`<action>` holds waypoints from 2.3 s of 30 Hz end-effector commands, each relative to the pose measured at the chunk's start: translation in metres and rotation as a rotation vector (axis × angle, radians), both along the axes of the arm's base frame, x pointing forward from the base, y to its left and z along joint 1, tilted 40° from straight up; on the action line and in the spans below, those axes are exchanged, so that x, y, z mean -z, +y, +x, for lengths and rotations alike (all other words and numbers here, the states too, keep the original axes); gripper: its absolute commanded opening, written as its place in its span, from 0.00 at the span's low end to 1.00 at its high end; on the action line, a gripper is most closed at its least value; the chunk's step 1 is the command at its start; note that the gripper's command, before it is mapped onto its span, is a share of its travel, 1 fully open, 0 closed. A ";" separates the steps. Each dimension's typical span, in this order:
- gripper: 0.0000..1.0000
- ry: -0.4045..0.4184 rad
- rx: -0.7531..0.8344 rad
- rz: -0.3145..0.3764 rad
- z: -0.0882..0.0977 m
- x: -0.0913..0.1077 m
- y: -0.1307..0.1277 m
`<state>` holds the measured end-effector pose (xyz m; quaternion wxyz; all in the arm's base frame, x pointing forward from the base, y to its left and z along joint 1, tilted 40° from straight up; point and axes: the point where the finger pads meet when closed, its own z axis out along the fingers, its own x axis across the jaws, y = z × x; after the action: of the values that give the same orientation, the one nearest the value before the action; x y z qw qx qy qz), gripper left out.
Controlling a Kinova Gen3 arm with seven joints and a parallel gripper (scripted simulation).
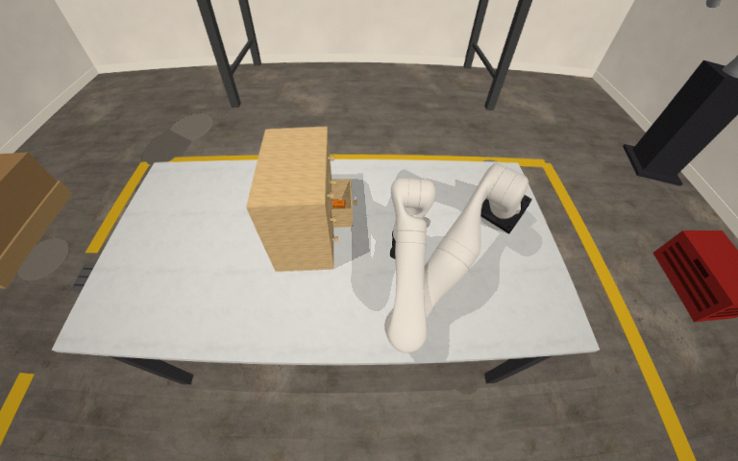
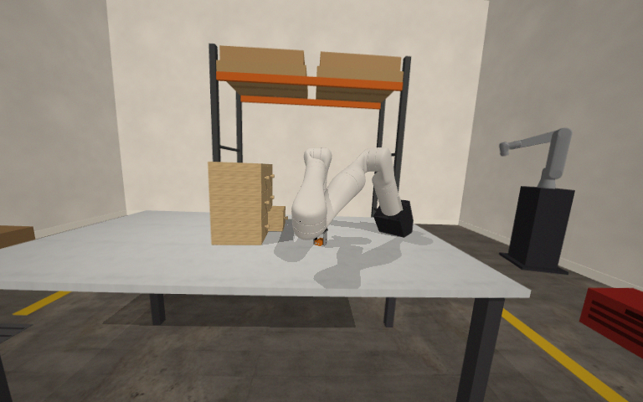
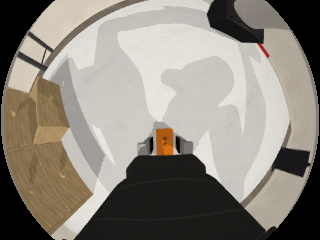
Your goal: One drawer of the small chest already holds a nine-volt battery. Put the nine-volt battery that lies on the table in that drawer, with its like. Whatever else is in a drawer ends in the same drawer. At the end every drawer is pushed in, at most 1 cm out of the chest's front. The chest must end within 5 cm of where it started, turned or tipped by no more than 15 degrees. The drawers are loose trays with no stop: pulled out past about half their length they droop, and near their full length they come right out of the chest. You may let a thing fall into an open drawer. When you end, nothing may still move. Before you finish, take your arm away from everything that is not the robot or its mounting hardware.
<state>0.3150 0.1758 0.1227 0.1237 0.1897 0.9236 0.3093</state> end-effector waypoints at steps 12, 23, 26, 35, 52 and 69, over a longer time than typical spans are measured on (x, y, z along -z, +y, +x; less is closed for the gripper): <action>0.81 -0.024 0.011 0.009 0.000 0.000 0.000; 0.81 -0.024 0.011 0.009 0.000 0.000 0.000; 0.51 -0.024 0.011 0.009 0.000 0.000 0.000; 0.51 -0.024 0.011 0.009 0.000 0.000 0.000; 0.51 -0.024 0.011 0.009 0.000 0.000 0.000; 0.51 -0.024 0.010 0.009 -0.001 0.000 0.000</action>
<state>0.3146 0.1756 0.1229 0.1234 0.1896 0.9237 0.3091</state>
